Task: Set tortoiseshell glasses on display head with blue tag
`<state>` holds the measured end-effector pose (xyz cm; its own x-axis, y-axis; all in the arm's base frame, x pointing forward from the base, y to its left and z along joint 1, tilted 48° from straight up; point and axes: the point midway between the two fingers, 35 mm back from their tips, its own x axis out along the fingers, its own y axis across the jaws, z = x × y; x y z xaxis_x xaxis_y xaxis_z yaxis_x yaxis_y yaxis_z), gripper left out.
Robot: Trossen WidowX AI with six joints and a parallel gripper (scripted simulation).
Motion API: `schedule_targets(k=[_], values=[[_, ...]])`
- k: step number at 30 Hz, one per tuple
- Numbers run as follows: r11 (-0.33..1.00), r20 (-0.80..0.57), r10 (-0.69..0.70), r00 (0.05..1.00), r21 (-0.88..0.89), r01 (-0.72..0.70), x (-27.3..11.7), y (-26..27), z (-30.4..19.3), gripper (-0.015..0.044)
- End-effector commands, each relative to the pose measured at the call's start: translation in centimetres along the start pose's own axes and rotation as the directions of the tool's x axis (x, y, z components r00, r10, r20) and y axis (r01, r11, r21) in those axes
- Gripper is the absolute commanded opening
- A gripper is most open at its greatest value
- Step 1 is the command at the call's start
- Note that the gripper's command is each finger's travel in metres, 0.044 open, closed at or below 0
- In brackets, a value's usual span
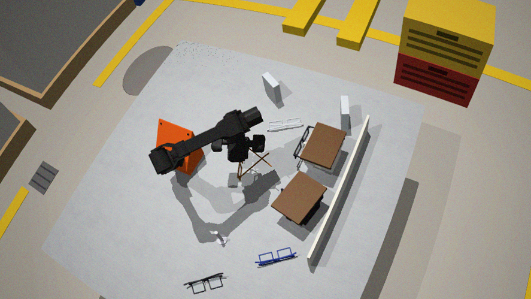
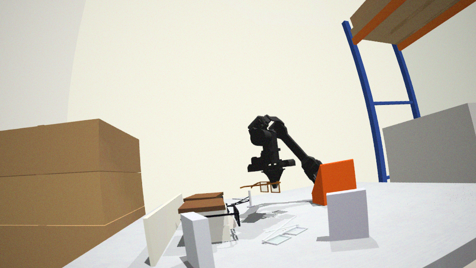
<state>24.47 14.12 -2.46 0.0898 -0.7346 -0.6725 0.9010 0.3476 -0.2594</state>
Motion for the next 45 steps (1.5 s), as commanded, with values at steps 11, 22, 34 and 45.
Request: schedule_targets(k=[11,22,34,45], values=[[0.996,-0.019,0.008,1.0,0.088,-0.007,-1.5,0.2,3.7,0.0],[0.97,-0.028,0.016,0.999,0.241,-0.009,-1.8,-0.8,11.5,0.0],[0.913,-0.015,0.011,1.0,0.408,-0.004,-1.4,-4.1,19.6,0.0],[0.861,0.004,-0.003,1.0,0.508,0.001,-1.1,-7.3,24.1,0.0]])
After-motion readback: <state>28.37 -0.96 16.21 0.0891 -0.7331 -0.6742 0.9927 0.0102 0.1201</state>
